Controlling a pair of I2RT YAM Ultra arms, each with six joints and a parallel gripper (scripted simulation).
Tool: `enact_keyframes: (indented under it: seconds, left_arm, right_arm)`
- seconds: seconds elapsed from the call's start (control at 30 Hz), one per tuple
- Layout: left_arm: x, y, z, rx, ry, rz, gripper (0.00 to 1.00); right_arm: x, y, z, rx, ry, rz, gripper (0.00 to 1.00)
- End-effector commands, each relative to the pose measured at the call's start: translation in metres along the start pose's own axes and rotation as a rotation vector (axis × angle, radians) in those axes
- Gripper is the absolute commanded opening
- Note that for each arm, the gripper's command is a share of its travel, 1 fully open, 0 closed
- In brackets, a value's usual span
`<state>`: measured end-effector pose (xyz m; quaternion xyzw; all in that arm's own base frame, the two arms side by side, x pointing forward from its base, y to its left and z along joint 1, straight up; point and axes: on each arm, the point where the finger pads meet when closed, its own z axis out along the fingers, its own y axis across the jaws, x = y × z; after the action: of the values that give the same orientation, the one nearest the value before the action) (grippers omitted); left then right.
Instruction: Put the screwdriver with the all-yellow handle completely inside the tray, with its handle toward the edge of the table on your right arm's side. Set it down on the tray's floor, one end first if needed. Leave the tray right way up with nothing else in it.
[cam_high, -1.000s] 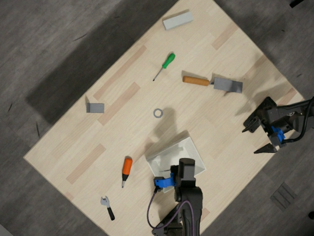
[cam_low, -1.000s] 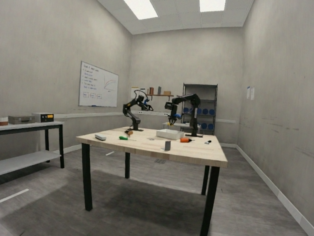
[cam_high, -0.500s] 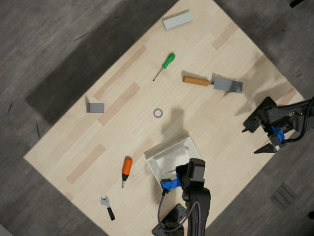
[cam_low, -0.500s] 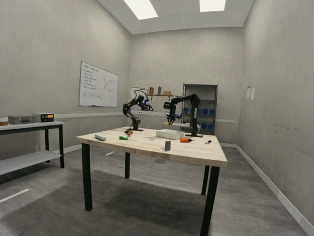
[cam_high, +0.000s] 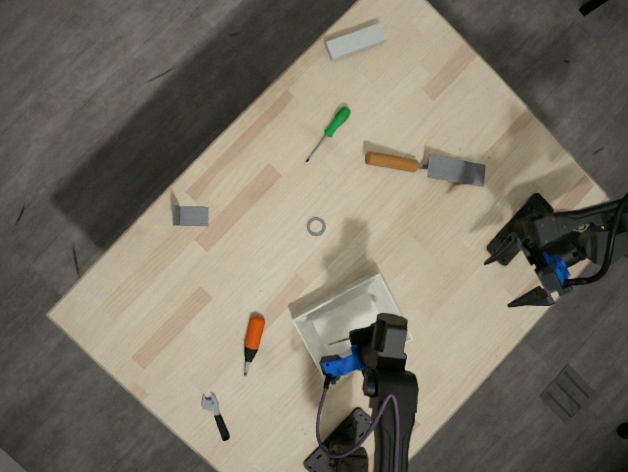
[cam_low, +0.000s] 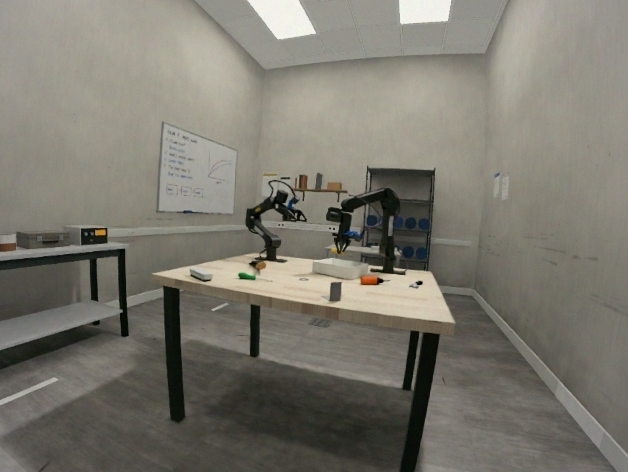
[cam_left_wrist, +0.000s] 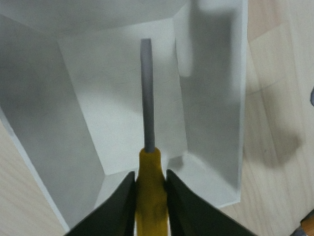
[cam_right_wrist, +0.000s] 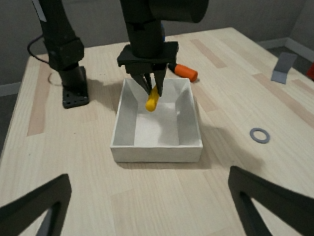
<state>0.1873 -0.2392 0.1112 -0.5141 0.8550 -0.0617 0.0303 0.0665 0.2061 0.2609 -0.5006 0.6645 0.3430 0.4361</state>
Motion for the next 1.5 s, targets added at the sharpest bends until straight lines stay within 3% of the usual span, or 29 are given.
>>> enact_keyframes:
  seconds: [0.0,0.13,0.53,1.0,1.43,1.47]
  left_arm:
    - [0.000,0.001,0.002,0.004,-0.013,0.009,0.13]
    - [-0.004,-0.003,0.009,0.015,-0.019,0.008,0.13]
    - [0.000,0.009,0.076,0.015,-0.018,0.006,0.13]
    - [0.001,0.012,0.097,0.015,-0.018,0.007,0.13]
    - [0.000,0.013,0.094,0.010,-0.020,0.008,0.13]
    - [0.000,0.013,0.094,0.010,-0.020,0.008,0.24]
  right_arm:
    - [-0.004,0.001,-0.002,-0.004,-0.016,-0.005,1.00]
    - [-0.002,0.001,-0.002,-0.004,-0.007,-0.008,1.00]
    - [0.029,0.002,-0.004,-0.001,0.108,-0.004,1.00]
    - [0.028,0.002,-0.004,-0.001,0.105,-0.002,1.00]
    - [0.026,0.002,-0.004,-0.003,0.107,0.002,1.00]
    - [0.026,0.002,-0.004,-0.003,0.107,0.002,1.00]
